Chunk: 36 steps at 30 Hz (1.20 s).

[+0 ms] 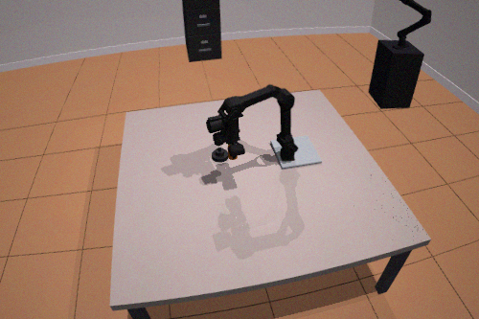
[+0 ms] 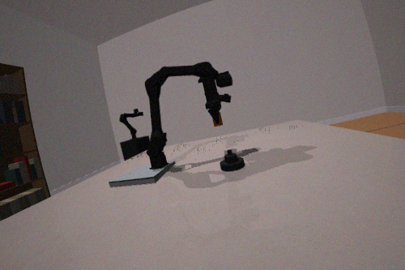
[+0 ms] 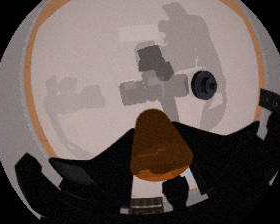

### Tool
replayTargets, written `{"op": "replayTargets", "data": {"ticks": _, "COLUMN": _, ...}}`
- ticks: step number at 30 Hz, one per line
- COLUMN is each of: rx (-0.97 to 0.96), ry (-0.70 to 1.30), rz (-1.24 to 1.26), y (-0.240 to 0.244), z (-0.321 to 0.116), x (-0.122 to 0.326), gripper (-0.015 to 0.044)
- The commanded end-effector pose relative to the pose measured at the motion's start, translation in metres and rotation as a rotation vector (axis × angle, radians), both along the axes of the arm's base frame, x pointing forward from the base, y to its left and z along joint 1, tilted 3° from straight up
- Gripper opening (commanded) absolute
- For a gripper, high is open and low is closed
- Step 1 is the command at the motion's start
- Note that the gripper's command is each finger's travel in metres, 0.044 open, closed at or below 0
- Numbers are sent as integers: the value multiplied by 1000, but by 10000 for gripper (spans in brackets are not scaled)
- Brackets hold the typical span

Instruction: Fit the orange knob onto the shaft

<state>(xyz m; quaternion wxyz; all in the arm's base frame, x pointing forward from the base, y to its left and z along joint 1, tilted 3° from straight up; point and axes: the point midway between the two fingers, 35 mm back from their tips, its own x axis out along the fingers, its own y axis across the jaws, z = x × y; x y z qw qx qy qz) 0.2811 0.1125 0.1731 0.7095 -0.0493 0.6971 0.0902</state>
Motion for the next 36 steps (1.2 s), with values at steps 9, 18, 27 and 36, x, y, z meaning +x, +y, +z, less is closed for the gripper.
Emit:
{"op": "replayTargets", "data": {"ticks": 9, "rx": -6, "ry": -2, "rz": -2, "y": -28, "z": -10, "x": 19, "gripper": 0}}
{"op": "replayTargets", "data": {"ticks": 18, "rx": -9, "ry": -3, "rz": -2, "y": -51, "z": -18, "x": 31, "gripper": 0}}
{"op": "replayTargets", "data": {"ticks": 27, "rx": -11, "ry": -4, "rz": -2, "y": -76, "z": -27, "x": 41, "gripper": 0}}
{"op": "replayTargets", "data": {"ticks": 36, "rx": -13, "ry": -4, "rz": -2, "y": -102, "z": -36, "x": 49, "gripper": 0}}
